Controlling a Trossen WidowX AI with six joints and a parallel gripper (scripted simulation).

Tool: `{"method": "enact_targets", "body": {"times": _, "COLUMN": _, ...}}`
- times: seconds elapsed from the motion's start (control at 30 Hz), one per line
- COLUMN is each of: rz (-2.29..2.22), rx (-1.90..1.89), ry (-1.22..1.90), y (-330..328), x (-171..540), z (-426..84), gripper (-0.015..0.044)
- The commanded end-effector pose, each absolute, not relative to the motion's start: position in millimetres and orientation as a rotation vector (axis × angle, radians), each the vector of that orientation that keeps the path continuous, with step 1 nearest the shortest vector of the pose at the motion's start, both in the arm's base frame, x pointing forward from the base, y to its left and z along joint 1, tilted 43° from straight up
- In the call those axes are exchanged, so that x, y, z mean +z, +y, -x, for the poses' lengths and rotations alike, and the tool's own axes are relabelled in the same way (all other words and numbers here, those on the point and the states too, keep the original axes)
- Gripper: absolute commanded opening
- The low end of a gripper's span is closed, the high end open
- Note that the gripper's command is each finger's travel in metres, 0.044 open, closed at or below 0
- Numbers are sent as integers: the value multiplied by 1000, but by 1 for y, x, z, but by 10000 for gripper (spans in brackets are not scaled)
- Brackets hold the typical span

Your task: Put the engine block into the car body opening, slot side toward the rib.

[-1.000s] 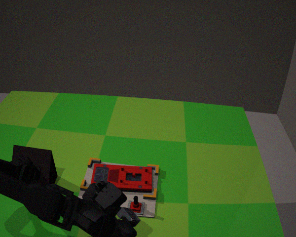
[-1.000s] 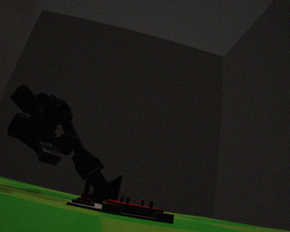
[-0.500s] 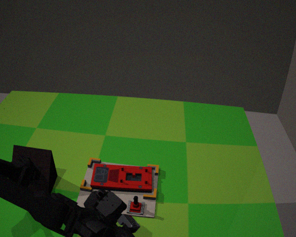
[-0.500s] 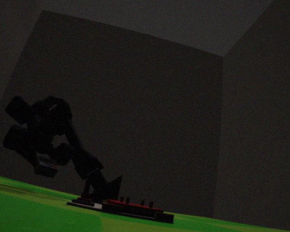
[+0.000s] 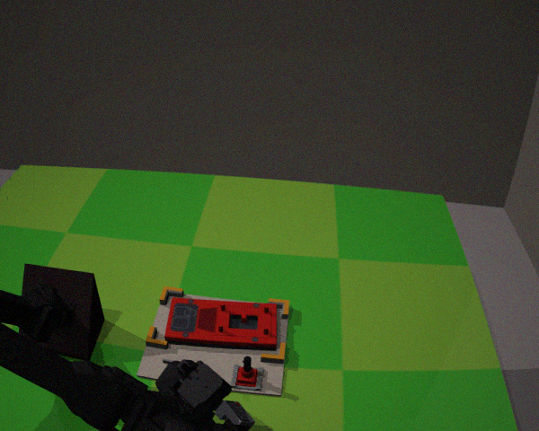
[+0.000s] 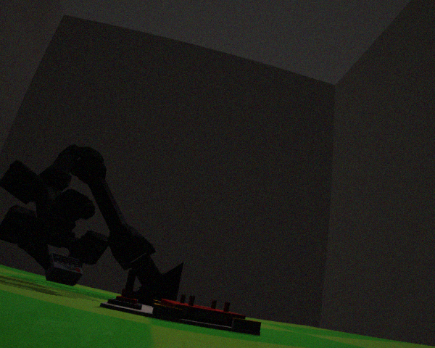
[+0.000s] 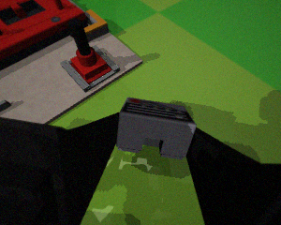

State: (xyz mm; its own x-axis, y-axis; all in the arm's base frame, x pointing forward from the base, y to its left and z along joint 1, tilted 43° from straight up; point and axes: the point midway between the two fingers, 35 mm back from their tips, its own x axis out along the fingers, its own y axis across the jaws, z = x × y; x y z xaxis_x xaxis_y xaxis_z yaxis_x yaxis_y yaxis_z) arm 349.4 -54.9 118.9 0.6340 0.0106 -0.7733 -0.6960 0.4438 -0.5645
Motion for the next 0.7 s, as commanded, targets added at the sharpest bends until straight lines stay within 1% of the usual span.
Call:
{"method": "enact_targets", "body": {"times": 0.0, "rz": 1030, "rx": 508, "ry": 782, "y": -59, "x": 111, "z": -350, "gripper": 0}}
{"method": "enact_targets", "body": {"times": 0.37, "rz": 1030, "rx": 508, "ry": 782, "y": -67, "x": 105, "z": -352, "gripper": 0}}
{"method": "enact_targets", "body": {"times": 0.67, "rz": 1028, "rx": 506, "ry": 776, "y": -66, "x": 105, "z": -352, "gripper": 236}}
